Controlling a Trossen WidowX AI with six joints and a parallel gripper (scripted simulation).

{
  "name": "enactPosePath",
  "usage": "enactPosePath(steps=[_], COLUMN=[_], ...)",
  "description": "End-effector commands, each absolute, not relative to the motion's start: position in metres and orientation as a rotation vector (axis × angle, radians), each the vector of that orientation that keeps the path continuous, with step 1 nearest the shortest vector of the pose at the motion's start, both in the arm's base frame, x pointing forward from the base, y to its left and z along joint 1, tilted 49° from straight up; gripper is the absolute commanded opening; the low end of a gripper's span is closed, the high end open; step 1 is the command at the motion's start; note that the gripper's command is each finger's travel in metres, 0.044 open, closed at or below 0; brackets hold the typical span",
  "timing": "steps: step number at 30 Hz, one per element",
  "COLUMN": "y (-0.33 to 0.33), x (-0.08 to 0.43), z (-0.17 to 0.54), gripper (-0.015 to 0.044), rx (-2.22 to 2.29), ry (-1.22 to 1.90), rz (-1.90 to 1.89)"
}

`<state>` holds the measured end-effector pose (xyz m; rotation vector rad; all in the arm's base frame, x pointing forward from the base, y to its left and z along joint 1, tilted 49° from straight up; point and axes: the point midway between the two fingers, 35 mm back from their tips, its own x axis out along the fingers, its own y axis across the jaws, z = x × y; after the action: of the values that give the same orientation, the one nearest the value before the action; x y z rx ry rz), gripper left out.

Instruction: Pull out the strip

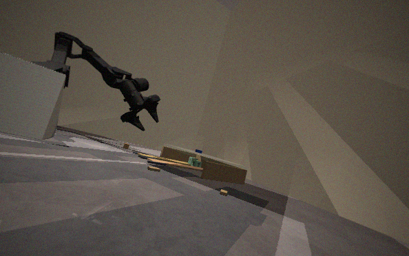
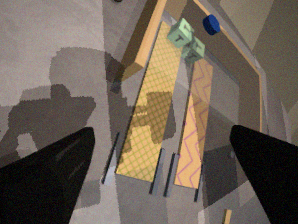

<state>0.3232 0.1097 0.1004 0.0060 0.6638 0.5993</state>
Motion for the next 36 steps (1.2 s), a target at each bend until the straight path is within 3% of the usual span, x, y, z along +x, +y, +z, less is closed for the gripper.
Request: enactPosePath(steps=[1, 11, 30, 36], y=[0.068, -0.039, -0.04, -0.014], x=[0.333, 0.329, 0.328, 0.35], z=[0.081, 0.048, 0.048, 0.033], gripper=[0.04, 0.04, 0.04, 0.0243], rx=[0.214, 0.783, 0.793, 0.722], ry=[0.707, 0.684, 0.682, 0.881], rz=[0.523, 0.343, 0.34, 0.447])
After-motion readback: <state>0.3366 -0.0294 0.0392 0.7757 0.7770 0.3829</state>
